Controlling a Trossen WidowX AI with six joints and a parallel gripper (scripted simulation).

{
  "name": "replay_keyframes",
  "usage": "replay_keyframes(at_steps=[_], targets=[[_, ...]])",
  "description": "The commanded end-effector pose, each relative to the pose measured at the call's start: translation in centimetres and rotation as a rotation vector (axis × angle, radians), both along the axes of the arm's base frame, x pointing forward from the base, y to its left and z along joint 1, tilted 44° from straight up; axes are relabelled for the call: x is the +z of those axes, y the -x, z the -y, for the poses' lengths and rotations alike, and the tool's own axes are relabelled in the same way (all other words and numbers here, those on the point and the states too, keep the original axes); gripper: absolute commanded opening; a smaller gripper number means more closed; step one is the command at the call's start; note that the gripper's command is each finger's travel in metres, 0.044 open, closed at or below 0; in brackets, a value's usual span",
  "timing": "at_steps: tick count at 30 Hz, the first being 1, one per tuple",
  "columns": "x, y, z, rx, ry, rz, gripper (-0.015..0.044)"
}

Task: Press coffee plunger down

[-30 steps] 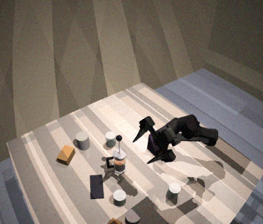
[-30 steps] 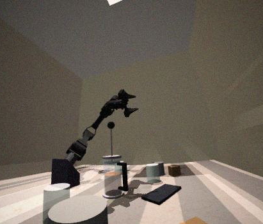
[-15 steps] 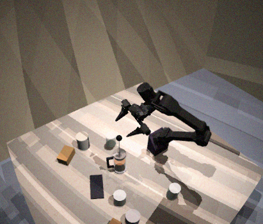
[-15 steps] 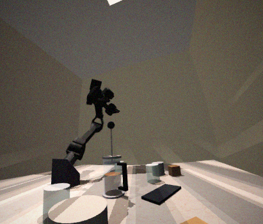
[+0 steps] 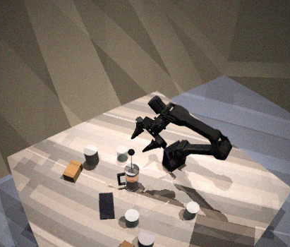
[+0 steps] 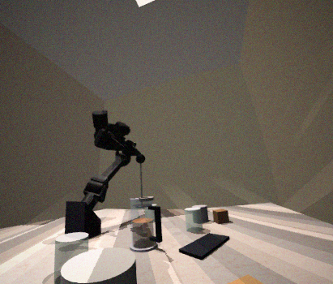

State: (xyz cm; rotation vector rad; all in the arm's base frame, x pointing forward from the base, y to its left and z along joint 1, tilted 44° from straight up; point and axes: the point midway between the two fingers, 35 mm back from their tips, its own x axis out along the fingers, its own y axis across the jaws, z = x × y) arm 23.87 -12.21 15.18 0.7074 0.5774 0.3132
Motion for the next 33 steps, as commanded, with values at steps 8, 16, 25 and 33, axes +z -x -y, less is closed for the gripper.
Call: replay_keyframes(at_steps=[8,16,25,33], targets=[[-0.8,-0.6,-0.8,0.001,-0.001,0.006,0.044],[-1.3,-1.7,-1.3,0.001,0.0,0.005,0.044],[-1.7,-2.8,-2.1,0.001,-0.002,0.01,0.044],[-1.8,-3.3,-2.4,0.0,-0.004,0.014,0.0361]])
